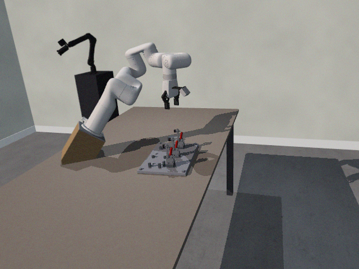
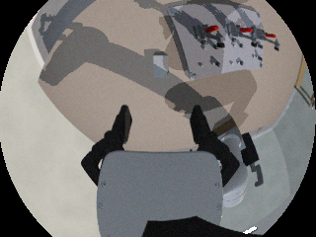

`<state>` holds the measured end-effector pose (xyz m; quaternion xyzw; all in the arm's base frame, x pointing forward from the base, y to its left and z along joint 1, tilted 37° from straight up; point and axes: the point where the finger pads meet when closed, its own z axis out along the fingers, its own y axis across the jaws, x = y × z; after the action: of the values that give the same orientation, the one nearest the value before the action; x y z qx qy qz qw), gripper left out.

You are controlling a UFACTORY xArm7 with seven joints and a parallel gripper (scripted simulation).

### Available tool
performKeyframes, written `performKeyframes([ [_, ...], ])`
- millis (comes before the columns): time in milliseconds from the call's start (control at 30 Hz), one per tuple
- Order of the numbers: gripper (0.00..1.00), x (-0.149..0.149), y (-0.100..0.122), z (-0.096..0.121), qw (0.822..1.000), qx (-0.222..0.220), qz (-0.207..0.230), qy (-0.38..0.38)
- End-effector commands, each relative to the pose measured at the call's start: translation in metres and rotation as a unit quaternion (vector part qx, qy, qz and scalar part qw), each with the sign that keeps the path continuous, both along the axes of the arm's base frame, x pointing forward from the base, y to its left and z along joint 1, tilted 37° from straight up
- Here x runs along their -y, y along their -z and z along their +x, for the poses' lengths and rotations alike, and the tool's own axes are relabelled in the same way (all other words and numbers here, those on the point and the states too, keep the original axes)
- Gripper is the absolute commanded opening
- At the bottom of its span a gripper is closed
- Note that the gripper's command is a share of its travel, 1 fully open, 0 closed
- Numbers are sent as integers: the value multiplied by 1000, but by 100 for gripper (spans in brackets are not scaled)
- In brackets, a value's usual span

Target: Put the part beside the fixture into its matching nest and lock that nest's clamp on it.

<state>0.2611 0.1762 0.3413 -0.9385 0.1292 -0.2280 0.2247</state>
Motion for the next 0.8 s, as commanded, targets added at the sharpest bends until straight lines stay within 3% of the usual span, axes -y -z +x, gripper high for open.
performKeyframes([
  [0,100,0,-1,0,1000,1,1,0],
  [767,100,-2,3,3,1000,1,1,0],
])
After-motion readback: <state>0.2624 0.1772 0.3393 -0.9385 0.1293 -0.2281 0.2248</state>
